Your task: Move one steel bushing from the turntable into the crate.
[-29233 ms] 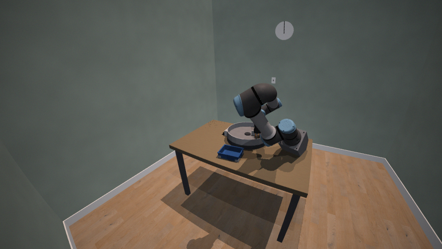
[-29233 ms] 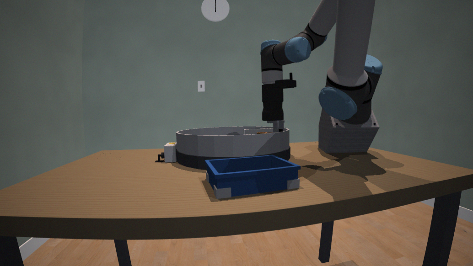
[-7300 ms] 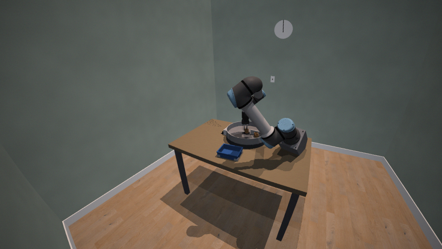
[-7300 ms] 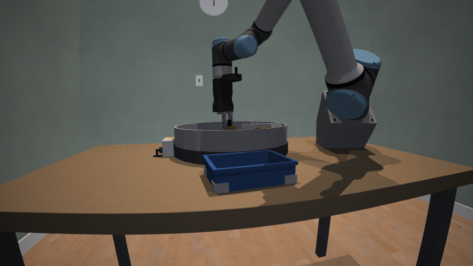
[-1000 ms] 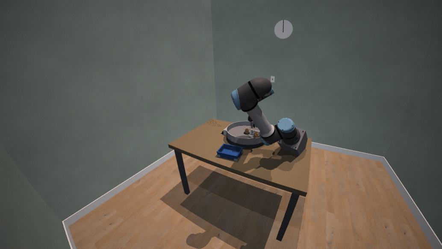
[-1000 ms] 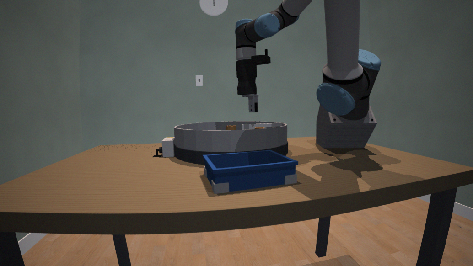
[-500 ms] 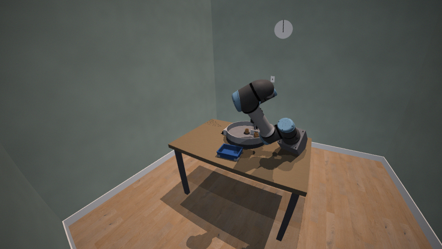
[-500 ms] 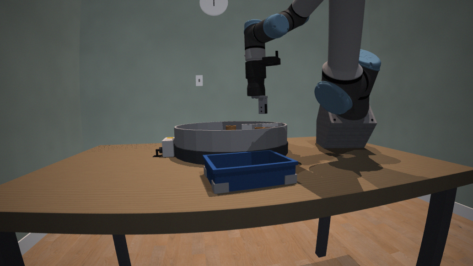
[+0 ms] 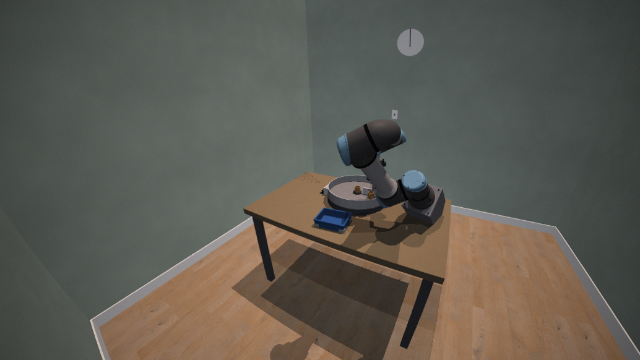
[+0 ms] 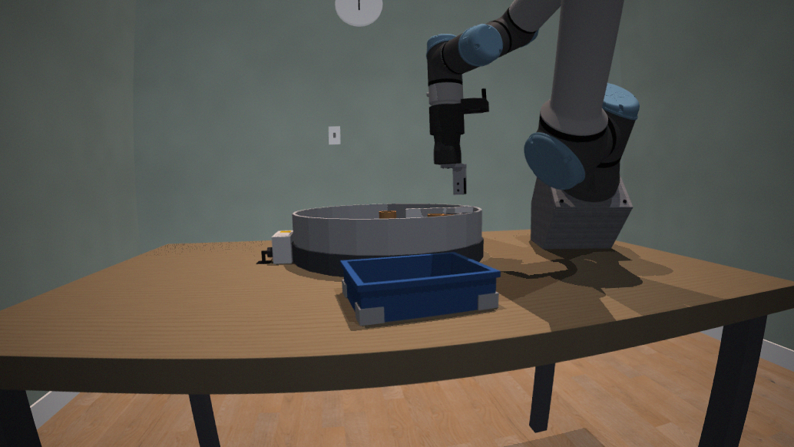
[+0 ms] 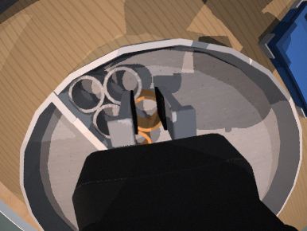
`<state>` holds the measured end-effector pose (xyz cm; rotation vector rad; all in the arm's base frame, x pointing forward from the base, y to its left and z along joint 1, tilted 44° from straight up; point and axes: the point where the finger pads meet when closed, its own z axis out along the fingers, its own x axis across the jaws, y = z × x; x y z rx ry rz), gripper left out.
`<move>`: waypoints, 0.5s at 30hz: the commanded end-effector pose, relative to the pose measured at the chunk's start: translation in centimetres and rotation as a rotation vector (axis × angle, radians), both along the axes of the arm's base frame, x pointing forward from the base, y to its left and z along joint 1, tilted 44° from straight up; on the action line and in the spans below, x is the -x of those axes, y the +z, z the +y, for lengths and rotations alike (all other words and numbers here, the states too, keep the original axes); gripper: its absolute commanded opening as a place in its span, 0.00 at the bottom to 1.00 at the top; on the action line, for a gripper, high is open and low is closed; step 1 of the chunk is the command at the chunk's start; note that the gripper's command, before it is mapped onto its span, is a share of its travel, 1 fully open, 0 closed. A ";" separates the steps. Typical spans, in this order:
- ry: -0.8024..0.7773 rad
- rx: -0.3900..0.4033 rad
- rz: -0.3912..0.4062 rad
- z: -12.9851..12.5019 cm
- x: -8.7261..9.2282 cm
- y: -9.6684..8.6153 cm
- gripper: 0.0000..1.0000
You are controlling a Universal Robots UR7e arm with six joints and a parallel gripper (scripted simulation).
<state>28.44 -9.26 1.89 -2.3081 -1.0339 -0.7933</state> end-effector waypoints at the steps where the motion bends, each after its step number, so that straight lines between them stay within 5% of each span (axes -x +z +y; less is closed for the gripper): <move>1: 0.009 0.010 -0.016 -0.1 0.6 0.0 0.45; 15: 0.017 0.017 -0.029 -0.2 1.1 0.0 0.45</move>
